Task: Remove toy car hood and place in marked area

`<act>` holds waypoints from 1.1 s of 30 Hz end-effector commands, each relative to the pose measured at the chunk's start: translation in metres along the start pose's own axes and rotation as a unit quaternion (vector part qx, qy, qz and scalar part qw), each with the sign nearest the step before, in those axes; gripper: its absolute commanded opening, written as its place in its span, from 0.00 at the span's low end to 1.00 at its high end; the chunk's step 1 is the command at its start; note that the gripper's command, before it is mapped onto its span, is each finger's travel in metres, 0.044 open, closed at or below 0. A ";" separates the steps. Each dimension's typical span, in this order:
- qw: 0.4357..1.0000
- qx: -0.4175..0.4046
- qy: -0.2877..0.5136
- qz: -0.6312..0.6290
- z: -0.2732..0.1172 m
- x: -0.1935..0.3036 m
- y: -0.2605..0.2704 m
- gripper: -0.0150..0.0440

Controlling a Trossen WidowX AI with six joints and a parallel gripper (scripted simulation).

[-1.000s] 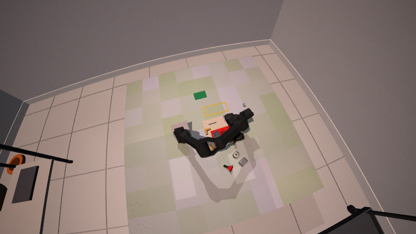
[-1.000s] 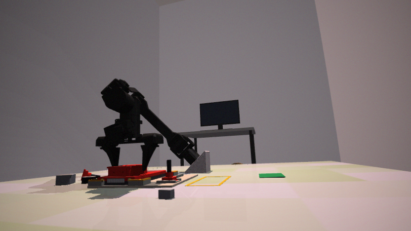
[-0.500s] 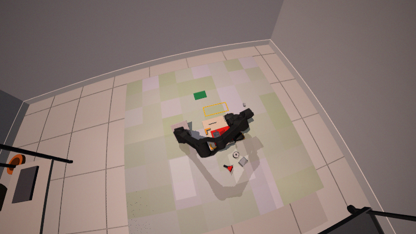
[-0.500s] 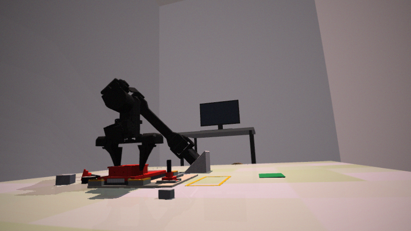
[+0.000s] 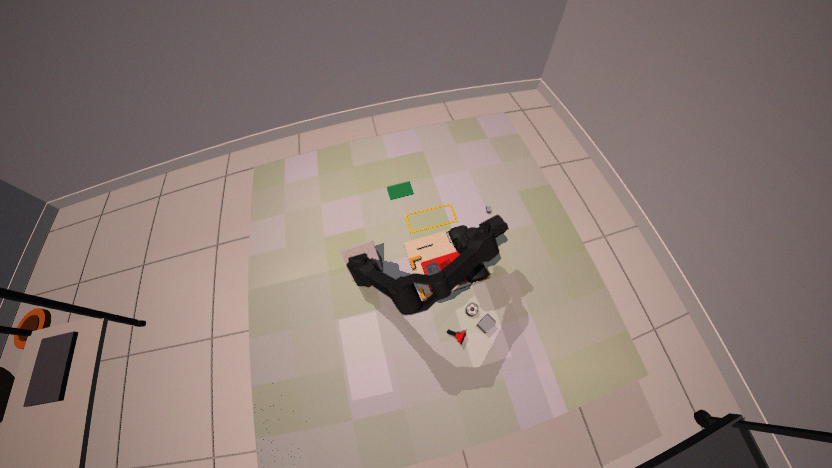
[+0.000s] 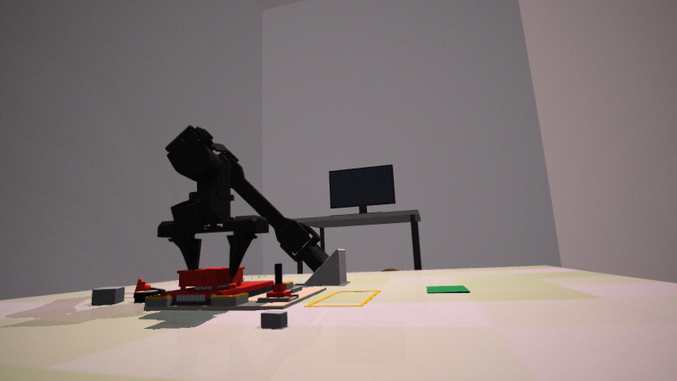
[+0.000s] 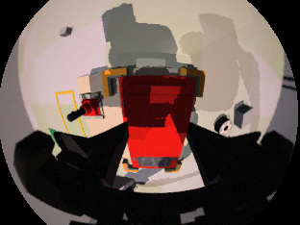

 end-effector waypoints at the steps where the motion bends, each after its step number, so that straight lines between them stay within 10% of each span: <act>1: 1.000 -0.001 -0.002 0.001 -0.005 -0.001 0.001 0.25; 33: 1.000 -0.002 -0.002 0.001 -0.042 -0.001 0.001 0.25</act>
Point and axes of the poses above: the point midway between the two fingers, 35 mm back from their tips, its own z axis out along the fingers, its own y axis across the jaws, x = y × z, the point moved 9 cm from there along -z, back along the fingers, and after that the axes turned 6 degrees about -z, right-handed, at the moved point
